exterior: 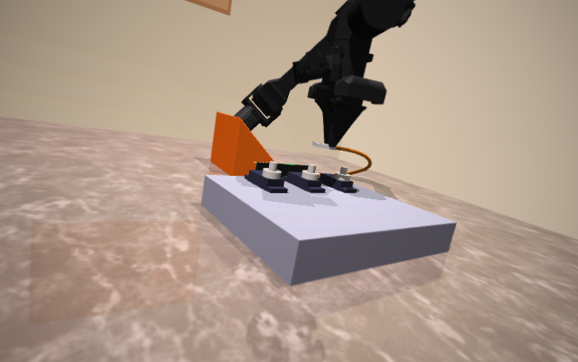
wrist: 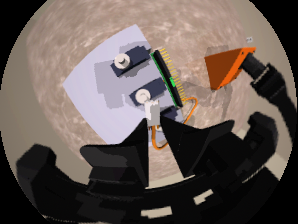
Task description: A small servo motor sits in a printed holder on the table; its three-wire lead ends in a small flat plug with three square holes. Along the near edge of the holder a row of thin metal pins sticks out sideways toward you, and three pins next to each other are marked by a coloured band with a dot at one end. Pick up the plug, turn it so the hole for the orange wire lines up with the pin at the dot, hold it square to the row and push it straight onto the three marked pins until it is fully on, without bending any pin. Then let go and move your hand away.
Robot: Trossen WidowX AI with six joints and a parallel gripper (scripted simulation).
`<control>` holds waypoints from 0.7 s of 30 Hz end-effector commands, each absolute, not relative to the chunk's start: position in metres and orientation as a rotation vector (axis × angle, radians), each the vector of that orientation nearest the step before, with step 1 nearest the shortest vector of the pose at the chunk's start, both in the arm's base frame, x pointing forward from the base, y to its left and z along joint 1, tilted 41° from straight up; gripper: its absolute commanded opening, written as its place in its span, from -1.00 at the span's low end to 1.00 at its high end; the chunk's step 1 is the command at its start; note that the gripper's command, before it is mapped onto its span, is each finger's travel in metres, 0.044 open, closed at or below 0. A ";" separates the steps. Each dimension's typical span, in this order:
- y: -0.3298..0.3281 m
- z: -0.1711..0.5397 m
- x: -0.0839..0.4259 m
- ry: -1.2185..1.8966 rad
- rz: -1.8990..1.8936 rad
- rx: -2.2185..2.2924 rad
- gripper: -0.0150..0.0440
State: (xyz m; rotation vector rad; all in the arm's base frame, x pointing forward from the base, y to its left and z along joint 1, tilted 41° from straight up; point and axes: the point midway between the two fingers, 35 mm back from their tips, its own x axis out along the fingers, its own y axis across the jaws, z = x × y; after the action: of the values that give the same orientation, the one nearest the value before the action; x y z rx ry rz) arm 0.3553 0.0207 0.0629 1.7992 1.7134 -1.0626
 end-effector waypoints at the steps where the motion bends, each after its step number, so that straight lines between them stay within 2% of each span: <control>1: 0.015 0.063 0.347 1.726 -0.946 1.729 -0.49; 21: -0.003 0.050 0.307 1.773 -0.366 1.326 -0.49</control>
State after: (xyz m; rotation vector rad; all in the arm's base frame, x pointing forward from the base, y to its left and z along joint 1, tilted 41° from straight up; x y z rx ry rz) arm 0.3136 0.0000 0.0504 1.3854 1.7831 -0.4402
